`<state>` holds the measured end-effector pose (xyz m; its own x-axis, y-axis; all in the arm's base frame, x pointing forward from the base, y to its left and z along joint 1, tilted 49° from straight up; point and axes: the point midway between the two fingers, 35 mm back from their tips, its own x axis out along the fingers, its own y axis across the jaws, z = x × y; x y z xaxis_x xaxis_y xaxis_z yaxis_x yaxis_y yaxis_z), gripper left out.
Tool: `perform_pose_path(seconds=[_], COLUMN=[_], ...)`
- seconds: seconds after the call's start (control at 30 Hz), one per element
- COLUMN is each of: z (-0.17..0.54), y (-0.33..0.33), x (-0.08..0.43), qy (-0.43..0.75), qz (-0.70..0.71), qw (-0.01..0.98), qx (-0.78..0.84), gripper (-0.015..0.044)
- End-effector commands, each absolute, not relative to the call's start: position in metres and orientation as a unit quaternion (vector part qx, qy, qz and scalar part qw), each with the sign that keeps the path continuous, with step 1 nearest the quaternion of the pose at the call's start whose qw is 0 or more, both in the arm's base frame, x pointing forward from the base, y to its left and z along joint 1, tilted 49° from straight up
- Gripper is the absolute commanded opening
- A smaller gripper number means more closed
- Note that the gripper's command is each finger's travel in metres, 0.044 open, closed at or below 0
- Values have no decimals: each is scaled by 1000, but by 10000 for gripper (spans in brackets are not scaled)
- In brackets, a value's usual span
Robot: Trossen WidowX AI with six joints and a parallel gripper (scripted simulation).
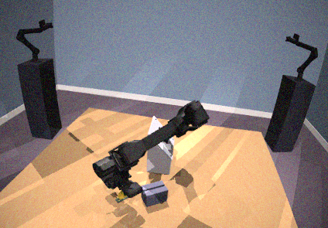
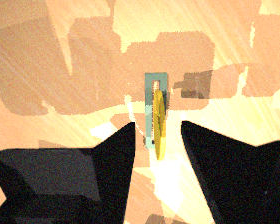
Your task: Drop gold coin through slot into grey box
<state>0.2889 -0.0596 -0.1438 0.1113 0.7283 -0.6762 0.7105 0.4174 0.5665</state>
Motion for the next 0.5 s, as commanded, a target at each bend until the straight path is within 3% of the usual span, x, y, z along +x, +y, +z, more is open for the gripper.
perform_pose_path(seconds=[0.0,0.47], z=[-149,-163], y=[-53,-36], x=[287,288], qy=[668,668], qz=[8,9], qw=[508,508], qx=[544,544], gripper=[161,161])
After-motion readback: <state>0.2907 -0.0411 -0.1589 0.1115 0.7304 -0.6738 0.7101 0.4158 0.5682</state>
